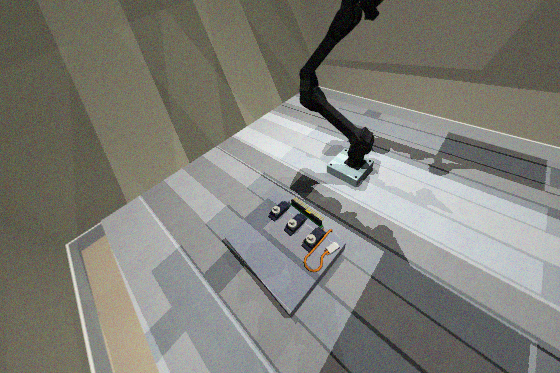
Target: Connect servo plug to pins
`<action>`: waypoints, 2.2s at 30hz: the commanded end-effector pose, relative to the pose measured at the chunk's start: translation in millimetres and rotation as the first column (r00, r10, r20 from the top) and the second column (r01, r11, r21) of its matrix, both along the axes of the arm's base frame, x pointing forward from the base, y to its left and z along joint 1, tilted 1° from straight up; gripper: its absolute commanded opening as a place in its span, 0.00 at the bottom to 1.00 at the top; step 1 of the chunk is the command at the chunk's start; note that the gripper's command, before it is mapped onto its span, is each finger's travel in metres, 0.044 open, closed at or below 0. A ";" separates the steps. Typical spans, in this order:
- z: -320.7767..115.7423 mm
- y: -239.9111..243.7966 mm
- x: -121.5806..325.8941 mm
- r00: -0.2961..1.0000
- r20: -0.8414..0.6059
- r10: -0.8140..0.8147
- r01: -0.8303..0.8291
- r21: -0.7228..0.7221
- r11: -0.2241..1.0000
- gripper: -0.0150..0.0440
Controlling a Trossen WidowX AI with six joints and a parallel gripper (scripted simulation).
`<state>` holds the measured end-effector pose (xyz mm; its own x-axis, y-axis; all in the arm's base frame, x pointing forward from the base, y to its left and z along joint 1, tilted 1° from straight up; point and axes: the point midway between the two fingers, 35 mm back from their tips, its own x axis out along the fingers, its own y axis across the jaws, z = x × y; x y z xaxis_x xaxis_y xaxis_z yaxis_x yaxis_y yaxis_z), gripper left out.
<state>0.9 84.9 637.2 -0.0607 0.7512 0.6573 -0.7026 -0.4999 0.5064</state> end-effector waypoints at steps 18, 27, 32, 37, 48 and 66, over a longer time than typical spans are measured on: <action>-16.0 28.4 5.7 0.982 0.064 -0.176 0.179 -0.044 0.983 0.45; -29.5 48.2 16.0 0.948 0.113 -0.298 0.308 -0.076 0.949 0.45; -37.5 58.4 23.9 0.921 0.140 -0.363 0.377 -0.093 0.922 0.45; -45.5 67.5 33.0 0.890 0.169 -0.424 0.445 -0.108 0.889 0.45; -65.0 84.8 57.5 0.807 0.229 -0.544 0.580 -0.143 0.802 0.45; -99.9 99.4 108.1 0.640 0.326 -0.696 0.766 -0.196 0.613 0.45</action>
<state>101.4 182.6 542.9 0.4719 0.7568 0.4523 -0.8742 0.3351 0.3514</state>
